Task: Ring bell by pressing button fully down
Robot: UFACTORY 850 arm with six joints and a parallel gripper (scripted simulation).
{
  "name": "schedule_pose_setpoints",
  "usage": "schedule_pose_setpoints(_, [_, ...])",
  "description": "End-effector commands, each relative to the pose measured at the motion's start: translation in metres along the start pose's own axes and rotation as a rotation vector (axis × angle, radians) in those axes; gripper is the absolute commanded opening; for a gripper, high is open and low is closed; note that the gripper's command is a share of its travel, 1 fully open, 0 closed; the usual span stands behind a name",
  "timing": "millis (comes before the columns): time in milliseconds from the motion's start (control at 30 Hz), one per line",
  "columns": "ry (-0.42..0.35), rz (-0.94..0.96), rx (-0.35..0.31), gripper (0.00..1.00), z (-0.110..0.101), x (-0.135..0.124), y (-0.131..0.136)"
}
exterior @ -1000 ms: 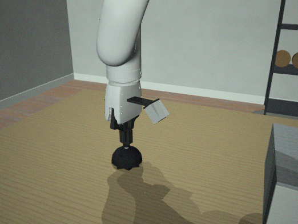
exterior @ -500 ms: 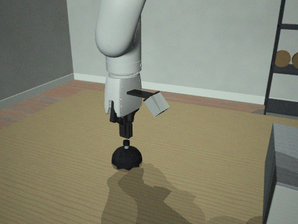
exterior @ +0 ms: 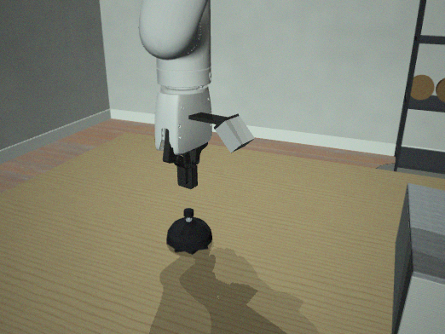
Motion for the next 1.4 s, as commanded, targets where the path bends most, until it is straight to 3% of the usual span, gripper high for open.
schedule_pose_setpoints(0, [-0.002, 0.0, -0.001, 0.0, -0.0097, -0.0007, 0.0001])
schedule_pose_setpoints(1367, [-0.002, 0.0, -0.001, 0.0, -0.0153, -0.0007, 0.0001])
Point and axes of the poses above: the point where the finger pads meet when closed, its own z axis out along the fingers, its own y axis across the jaws, x = y × z, the point moved 3 cm from there along -z, back along the fingers, and after that the axes turned 2 degrees about -z, right-handed, at the moved point
